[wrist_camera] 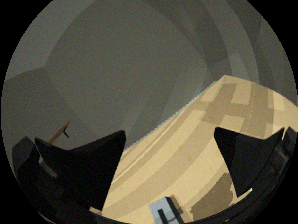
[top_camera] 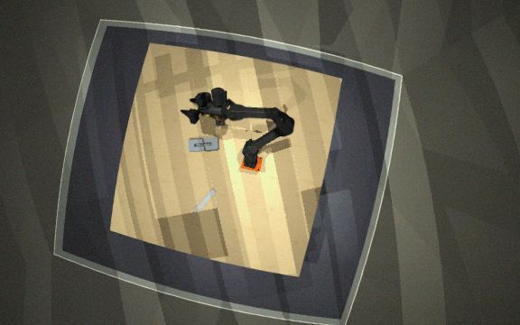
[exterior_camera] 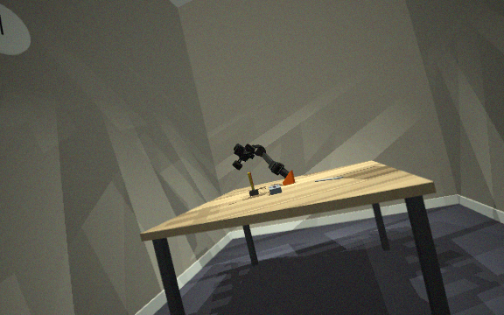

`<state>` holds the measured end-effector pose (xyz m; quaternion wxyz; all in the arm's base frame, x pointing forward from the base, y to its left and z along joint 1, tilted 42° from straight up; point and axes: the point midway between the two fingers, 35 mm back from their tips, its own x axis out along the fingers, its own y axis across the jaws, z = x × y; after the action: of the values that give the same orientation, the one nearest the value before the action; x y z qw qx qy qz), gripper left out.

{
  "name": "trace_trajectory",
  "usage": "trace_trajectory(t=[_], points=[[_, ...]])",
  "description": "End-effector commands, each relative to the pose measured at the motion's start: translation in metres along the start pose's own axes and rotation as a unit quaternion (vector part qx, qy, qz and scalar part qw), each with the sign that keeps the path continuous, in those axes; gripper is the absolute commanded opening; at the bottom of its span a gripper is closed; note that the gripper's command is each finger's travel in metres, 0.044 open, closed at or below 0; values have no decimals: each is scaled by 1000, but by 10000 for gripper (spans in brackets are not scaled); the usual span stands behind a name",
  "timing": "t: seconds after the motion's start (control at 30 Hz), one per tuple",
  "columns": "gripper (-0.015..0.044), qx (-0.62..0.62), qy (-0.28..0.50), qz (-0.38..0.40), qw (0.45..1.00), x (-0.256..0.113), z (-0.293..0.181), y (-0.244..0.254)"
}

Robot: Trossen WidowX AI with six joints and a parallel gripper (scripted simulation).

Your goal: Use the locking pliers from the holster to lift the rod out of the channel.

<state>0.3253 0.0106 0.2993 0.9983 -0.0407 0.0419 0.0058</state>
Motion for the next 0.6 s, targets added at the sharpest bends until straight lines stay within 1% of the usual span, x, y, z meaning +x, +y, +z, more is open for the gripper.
trace_trajectory(t=[0.0, 0.07, 0.17, 0.27, 0.33, 0.4, 0.47, 0.5, 0.57], points=[[440, -118, 177, 42, 976, 19, -71, 34], [440, -170, 235, 63, 955, 18, -93, 46], [440, -266, 324, 105, 902, 9, -130, 63], [440, -364, 401, 153, 827, -6, -160, 77], [440, -428, 444, 186, 765, -19, -176, 83], [440, -495, 481, 222, 689, -34, -190, 87], [440, -563, 513, 261, 593, -50, -200, 89], [440, -599, 526, 281, 535, -59, -203, 90], [440, -668, 543, 324, 393, -78, -205, 90]])
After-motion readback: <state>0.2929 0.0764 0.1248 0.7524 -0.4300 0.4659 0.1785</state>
